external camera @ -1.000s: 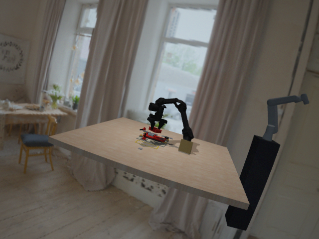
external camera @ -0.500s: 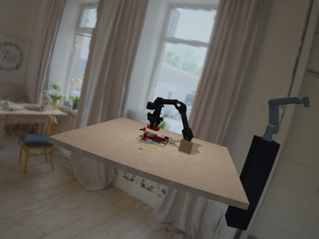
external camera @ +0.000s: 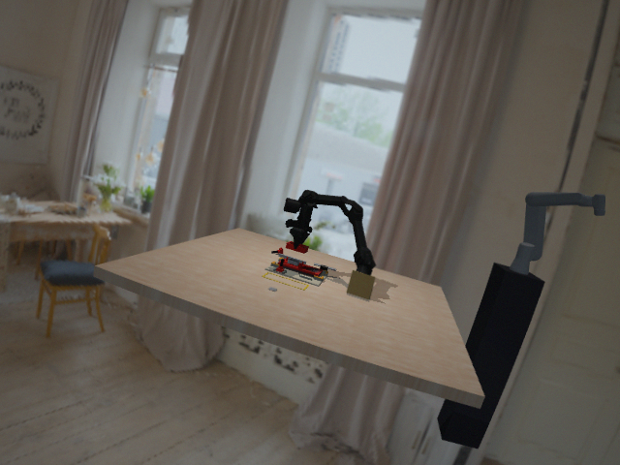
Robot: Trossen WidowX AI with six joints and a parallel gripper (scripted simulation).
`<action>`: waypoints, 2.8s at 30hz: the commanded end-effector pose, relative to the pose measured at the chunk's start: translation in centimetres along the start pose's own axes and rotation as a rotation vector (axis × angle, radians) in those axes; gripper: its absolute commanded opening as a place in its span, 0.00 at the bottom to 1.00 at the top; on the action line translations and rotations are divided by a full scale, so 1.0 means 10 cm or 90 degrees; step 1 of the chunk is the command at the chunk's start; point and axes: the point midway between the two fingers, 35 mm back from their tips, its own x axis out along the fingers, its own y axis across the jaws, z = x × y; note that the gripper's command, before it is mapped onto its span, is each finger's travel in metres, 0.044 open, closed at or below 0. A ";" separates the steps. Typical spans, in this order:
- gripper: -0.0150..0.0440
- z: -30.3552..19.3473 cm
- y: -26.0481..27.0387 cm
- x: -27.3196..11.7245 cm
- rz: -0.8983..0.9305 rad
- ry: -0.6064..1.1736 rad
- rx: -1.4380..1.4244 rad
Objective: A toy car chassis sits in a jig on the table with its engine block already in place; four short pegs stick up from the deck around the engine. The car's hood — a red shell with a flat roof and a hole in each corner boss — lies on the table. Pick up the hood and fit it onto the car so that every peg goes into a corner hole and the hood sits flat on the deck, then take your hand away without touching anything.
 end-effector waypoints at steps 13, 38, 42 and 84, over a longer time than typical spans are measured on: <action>0.25 0.01 -0.03 0.42 -0.002 -0.004 -0.010; 0.25 0.02 -0.04 0.48 -0.003 -0.004 -0.010; 0.25 0.03 -0.05 0.48 -0.003 -0.004 -0.010; 0.25 0.03 -0.05 0.62 -0.003 -0.004 -0.010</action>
